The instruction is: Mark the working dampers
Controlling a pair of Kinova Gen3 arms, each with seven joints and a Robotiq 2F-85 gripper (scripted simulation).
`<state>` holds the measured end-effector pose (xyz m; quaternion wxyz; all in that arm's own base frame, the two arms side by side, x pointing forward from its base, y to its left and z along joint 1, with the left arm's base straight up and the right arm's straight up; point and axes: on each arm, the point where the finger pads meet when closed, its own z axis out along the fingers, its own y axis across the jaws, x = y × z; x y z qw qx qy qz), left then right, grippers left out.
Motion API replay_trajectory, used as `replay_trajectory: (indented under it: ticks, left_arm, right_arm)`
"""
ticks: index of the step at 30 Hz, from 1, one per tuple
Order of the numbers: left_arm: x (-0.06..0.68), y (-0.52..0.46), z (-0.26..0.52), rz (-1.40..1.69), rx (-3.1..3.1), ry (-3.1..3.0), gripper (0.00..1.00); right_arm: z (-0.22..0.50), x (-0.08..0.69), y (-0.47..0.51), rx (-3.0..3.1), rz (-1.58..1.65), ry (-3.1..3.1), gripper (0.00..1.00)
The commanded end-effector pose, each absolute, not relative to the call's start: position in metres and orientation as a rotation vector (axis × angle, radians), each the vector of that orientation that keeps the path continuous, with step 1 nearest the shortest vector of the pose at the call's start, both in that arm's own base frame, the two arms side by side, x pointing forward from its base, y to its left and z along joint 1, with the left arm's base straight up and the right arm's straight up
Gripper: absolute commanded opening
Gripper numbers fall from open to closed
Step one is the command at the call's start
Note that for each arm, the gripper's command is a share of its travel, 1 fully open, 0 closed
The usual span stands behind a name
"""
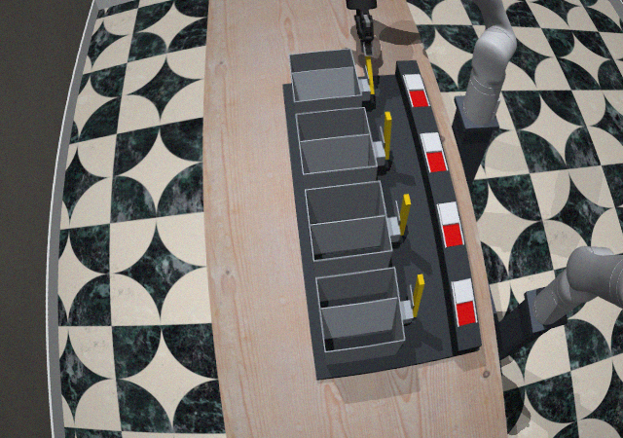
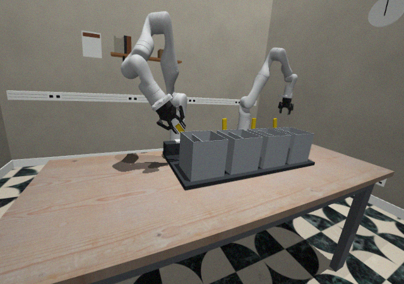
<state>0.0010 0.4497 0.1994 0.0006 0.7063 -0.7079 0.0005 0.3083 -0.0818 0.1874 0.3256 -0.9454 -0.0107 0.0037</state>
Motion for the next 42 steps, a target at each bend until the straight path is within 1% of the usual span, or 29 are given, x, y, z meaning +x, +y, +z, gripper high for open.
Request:
replay_trajectory:
  ticks: [1,11,25,42]
  left_arm:
    - [0.001,0.45,0.2,0.0,2.219,-2.224,1.0]
    - [0.001,0.45,0.2,0.0,2.219,-2.224,1.0]
    - [0.001,0.45,0.2,0.0,2.219,-2.224,1.0]
    - [0.001,0.45,0.2,0.0,2.219,-2.224,1.0]
  right_arm:
    - [0.188,0.309,-0.082,-2.479,0.008,-0.028,0.436]
    - [0.192,0.309,-0.085,-2.479,0.008,-0.029,0.436]
    - [0.224,0.309,-0.11,-2.479,0.008,-0.029,0.436]
    - [0.24,0.309,-0.122,-2.479,0.008,-0.029,0.436]
